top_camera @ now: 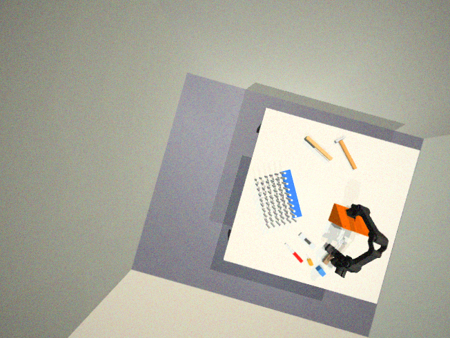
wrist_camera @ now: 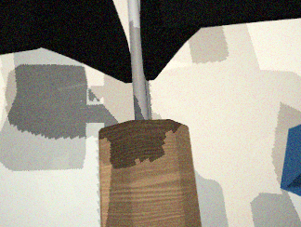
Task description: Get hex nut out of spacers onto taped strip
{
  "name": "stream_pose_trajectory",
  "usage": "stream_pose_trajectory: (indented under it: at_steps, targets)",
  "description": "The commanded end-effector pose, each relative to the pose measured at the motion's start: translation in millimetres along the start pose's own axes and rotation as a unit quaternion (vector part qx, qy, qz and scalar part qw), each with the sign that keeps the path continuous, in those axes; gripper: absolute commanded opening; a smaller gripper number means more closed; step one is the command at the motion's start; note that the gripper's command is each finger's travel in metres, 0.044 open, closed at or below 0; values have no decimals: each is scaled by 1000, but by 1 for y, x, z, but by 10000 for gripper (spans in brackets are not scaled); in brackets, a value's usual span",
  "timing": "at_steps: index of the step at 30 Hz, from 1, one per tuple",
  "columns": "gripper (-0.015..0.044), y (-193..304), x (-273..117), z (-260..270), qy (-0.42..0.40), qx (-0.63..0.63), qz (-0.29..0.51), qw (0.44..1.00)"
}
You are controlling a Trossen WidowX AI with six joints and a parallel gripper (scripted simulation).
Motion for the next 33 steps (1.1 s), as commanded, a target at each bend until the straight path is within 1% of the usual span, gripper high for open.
stream_pose_trajectory:
  at_steps: [1, 8, 20, 33]
  targets:
    - [0, -4, -35, 9, -3, 1, -13, 1000]
    - [0, -4, -40, 11, -2, 10, -14, 1000]
    - [0, -4, -33, 33, 20, 176, -47, 983]
    - [0, -3, -26, 56, 26, 351, -92, 932]
Point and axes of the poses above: the point midway between the two fingers, 35 mm back from their tips, its own x axis out along the fingers, its own z axis across the jaws, y = z × x, the point moved 4 cm from there along -x, back along the fingers, and after that the axes turned 11 degrees about -x, right-handed, at the moved point
